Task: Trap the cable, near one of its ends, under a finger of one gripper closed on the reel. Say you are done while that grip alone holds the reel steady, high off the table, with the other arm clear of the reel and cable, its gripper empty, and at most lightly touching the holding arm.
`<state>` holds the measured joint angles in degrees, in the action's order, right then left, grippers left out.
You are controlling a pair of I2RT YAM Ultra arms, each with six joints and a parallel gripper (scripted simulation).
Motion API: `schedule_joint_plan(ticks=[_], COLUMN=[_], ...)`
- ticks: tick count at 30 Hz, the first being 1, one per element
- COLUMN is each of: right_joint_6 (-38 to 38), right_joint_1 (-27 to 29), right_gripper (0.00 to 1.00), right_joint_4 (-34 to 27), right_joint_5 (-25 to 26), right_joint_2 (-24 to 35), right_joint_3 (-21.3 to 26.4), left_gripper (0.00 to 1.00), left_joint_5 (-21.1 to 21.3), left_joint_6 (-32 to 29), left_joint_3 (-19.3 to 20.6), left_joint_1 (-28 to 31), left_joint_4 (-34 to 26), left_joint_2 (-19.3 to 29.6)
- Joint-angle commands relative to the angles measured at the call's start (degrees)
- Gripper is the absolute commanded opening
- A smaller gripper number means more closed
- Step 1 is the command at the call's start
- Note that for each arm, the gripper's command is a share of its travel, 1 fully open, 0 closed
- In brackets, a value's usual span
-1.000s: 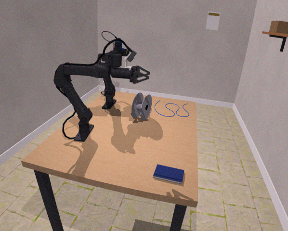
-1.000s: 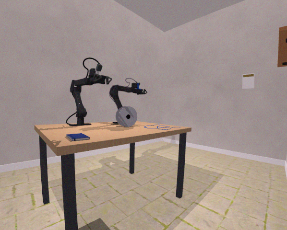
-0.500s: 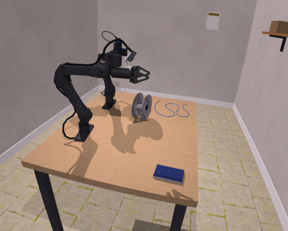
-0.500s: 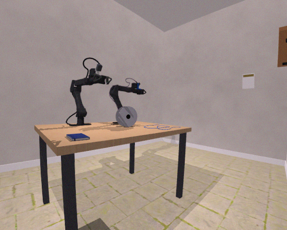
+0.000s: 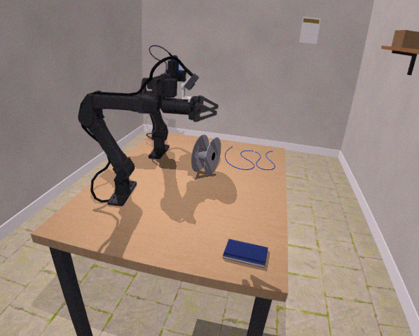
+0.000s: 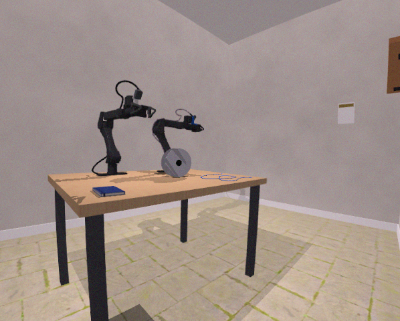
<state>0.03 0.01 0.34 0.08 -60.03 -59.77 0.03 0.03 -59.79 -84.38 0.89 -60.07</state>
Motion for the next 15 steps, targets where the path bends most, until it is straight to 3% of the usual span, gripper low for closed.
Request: schedule_joint_plan(ticks=[1,4,7,15], right_joint_6=[-0.1,-0.1,-0.1,-0.1], right_joint_1=[-0.1,-0.1,-0.1,-0.1], right_gripper=[1.0,1.0,1.0,1.0], right_joint_4=[-0.5,-0.5,-0.5,-0.5], right_joint_5=[-0.4,-0.4,-0.4,-0.4], right_joint_2=[-0.4,-0.4,-0.4,-0.4], right_joint_3=[0.3,0.3,0.3,0.3], left_gripper=[0.3,0.3,0.3,0.3], left_joint_5=[0.0,0.1,0.4,0.8], left_joint_6=[-0.2,-0.2,-0.2,-0.1], left_joint_3=[0.5,0.5,0.5,0.7], left_joint_1=[3.0,4.3,9.4,29.0], left_joint_4=[-1.5,-1.5,-1.4,-1.1], left_joint_2=[-0.1,0.0,0.1,0.6])
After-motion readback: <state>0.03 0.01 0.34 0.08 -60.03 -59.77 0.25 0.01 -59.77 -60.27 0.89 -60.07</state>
